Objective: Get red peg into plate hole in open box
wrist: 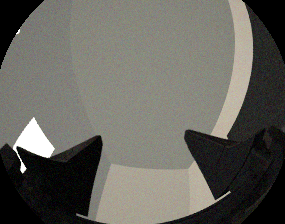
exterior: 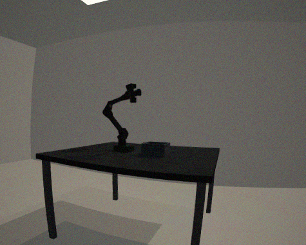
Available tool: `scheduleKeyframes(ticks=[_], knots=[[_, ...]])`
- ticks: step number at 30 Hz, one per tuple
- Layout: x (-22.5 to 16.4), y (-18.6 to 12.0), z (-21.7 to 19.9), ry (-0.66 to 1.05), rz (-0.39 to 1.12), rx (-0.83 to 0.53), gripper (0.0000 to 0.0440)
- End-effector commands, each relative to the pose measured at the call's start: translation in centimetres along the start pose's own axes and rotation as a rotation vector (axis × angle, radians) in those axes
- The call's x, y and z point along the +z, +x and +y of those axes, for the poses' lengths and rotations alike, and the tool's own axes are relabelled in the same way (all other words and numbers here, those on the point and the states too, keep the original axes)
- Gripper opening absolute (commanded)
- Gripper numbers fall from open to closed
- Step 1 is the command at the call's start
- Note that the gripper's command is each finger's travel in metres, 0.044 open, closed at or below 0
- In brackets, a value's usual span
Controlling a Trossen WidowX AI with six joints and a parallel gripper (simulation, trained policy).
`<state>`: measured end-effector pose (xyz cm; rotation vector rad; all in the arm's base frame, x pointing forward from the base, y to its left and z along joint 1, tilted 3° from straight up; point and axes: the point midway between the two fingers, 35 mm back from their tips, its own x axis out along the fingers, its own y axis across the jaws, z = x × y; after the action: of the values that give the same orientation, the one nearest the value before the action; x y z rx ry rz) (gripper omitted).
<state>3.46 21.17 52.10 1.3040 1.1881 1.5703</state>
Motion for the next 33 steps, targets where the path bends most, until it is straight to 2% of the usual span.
scheduleKeyframes(ticks=[1,3,18,26,33], knots=[[0.7,0.0,-0.1,-0.003,-0.035,-0.002,0.042],[2.1,-0.1,-0.7,-0.004,-0.104,-0.015,0.044],[11.5,-3.9,-8.5,0.065,-0.557,-0.268,0.044],[14.5,-7.5,-13.6,0.134,-0.749,-0.461,0.044],[15.6,-11.2,-18.1,0.211,-0.877,-0.656,0.044]])
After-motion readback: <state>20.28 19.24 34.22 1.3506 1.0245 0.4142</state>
